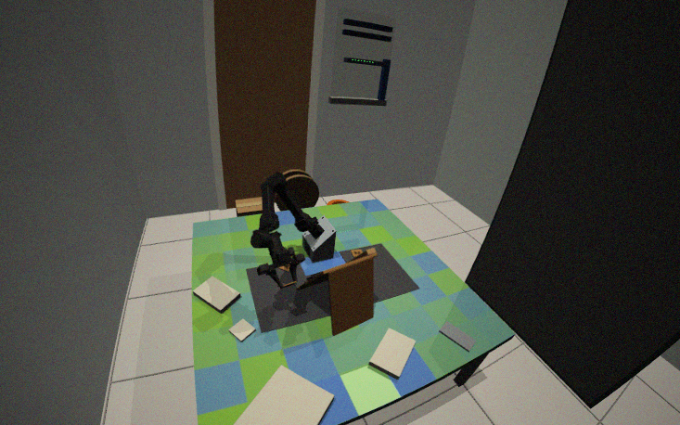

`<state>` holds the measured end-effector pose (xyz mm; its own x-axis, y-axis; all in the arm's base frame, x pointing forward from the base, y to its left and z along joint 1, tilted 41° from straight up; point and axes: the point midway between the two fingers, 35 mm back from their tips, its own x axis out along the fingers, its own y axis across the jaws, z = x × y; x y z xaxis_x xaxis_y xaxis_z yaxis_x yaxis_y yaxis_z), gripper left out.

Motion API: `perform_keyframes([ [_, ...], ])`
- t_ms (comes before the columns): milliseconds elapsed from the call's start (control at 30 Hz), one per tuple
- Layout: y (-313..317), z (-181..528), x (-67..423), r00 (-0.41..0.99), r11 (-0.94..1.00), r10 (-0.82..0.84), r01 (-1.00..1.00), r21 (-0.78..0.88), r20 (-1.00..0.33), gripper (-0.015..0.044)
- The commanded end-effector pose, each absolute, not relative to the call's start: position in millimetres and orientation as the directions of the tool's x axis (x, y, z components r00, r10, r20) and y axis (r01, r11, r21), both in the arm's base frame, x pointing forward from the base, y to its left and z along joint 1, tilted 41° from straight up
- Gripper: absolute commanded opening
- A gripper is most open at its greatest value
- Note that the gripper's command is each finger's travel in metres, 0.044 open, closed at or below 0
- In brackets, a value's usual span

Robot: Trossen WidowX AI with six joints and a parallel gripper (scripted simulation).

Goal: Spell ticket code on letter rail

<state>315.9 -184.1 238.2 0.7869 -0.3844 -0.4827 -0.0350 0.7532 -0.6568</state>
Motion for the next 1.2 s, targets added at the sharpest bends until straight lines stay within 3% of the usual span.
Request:
perform_keyframes([
  [0,-182.2,234.6,315.4,0.786,0.754,-0.383,-0.037,-0.656,-0.485,0.0],
  [1167,-170.0,221.7,314.1,0.786,0.755,-0.382,-0.038,-0.655,-0.486,0.0],
])
